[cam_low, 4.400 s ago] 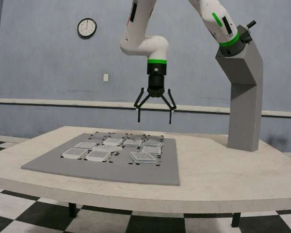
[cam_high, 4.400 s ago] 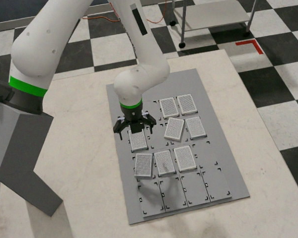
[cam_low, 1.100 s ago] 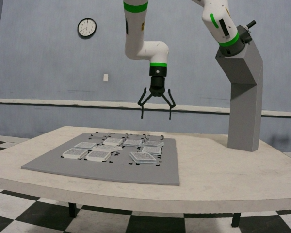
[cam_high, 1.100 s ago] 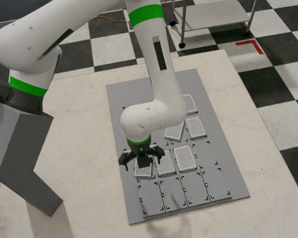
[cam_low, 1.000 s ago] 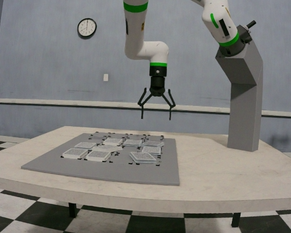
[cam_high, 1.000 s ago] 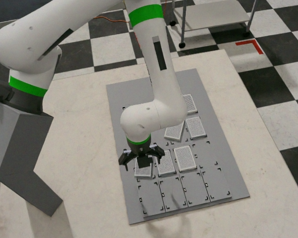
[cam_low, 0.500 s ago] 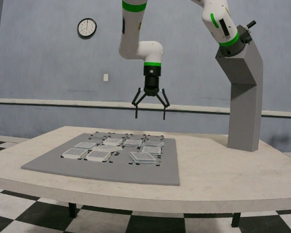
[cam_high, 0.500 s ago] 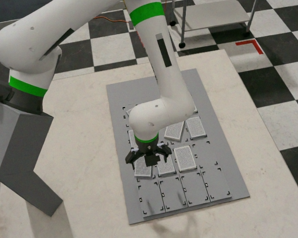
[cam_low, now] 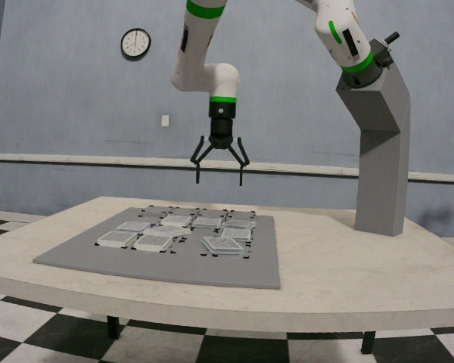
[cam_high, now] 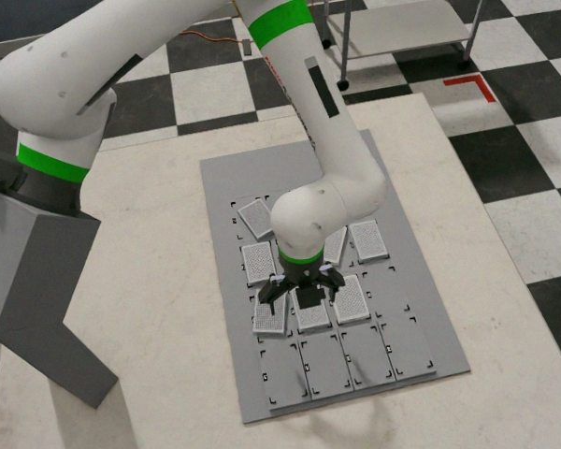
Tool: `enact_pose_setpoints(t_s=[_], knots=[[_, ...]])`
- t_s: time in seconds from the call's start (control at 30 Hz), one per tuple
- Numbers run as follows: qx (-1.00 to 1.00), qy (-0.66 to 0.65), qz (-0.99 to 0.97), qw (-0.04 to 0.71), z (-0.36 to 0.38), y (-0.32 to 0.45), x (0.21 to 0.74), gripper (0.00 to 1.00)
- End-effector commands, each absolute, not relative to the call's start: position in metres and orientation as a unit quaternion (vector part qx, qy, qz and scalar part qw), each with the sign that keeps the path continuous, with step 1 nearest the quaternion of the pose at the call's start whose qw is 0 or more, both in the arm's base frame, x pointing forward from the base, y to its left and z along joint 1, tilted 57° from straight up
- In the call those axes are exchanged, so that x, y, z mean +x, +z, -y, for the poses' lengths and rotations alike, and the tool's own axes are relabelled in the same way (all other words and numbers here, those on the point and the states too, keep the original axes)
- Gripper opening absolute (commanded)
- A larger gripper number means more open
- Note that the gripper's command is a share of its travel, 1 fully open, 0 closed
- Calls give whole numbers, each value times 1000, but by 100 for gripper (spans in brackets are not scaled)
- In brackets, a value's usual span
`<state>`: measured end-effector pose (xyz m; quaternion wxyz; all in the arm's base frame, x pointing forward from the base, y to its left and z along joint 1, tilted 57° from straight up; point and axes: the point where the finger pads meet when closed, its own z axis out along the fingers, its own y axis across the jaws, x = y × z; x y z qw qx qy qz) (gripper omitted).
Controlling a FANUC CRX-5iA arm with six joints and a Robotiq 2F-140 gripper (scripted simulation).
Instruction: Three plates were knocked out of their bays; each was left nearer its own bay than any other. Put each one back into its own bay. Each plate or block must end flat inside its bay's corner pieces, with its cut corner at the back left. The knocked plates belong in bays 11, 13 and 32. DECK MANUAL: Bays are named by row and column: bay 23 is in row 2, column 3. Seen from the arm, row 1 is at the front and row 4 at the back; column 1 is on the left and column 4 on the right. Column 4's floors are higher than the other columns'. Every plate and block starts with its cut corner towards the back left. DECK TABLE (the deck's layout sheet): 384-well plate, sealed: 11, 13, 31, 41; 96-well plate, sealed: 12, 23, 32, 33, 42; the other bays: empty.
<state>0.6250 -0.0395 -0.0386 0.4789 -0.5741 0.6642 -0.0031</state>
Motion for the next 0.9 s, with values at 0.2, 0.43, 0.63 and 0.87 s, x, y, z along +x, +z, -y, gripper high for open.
enact_pose_setpoints(t_s=[0.2, 0.43, 0.63, 0.87], knots=[[-574, -3, -664, 478, 49, -25, 643, 100], [-574, -3, -664, 478, 49, -25, 643, 100], [-574, -3, -664, 478, 49, -25, 643, 100], [-574, -3, -664, 478, 49, -25, 643, 100]])
